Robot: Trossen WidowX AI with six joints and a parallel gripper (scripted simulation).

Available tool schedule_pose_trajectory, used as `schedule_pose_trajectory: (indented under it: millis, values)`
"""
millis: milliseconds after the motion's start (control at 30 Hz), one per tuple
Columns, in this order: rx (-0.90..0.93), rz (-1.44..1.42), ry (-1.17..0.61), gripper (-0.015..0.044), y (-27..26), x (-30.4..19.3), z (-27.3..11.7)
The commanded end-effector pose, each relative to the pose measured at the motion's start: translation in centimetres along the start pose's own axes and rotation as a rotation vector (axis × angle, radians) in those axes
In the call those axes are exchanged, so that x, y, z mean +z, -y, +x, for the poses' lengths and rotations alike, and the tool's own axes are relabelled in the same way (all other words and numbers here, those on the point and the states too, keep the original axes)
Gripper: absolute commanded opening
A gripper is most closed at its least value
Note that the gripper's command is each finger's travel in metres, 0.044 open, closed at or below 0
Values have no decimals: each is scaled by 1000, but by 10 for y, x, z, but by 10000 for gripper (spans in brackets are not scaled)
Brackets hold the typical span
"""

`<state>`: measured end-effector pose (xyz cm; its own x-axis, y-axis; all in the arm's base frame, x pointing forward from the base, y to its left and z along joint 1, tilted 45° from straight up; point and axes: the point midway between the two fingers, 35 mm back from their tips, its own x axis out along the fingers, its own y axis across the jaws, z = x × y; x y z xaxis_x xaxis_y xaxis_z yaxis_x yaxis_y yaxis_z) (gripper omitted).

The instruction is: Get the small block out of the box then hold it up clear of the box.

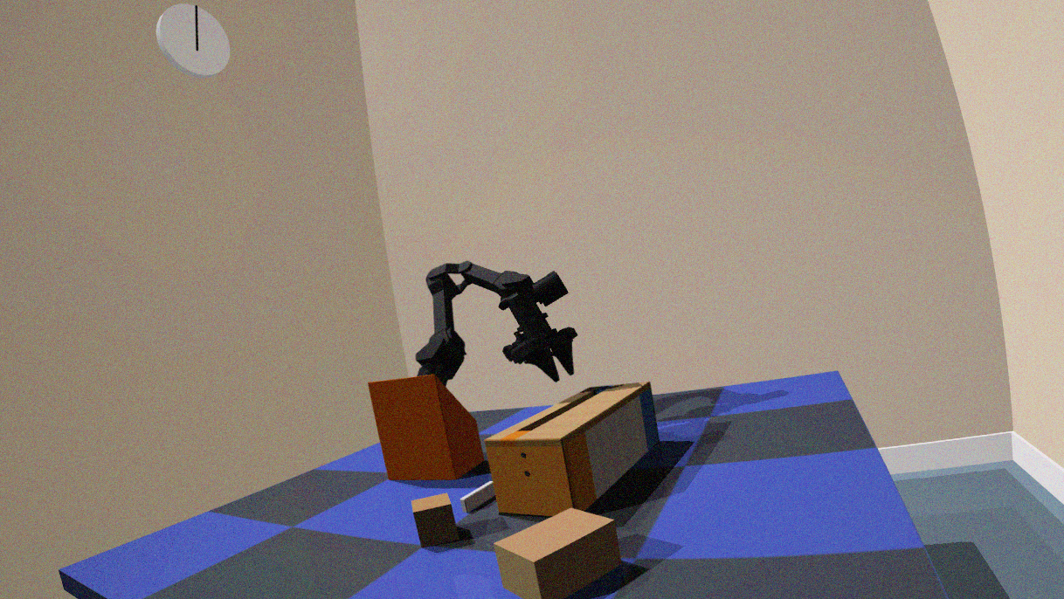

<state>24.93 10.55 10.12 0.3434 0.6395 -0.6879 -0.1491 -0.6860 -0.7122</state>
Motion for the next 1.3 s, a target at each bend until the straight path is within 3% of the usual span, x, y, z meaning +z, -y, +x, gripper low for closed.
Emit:
schedule_pose_trajectory:
  millis: [0,200,467,1267]
  values:
    - [1,-54,-12,285,0,0,-1]
    - [4,-52,-8,285,0,2,7]
    - [-2,-53,-11,285,0,37,84]
    - [-1,-53,-10,285,0,45,106]
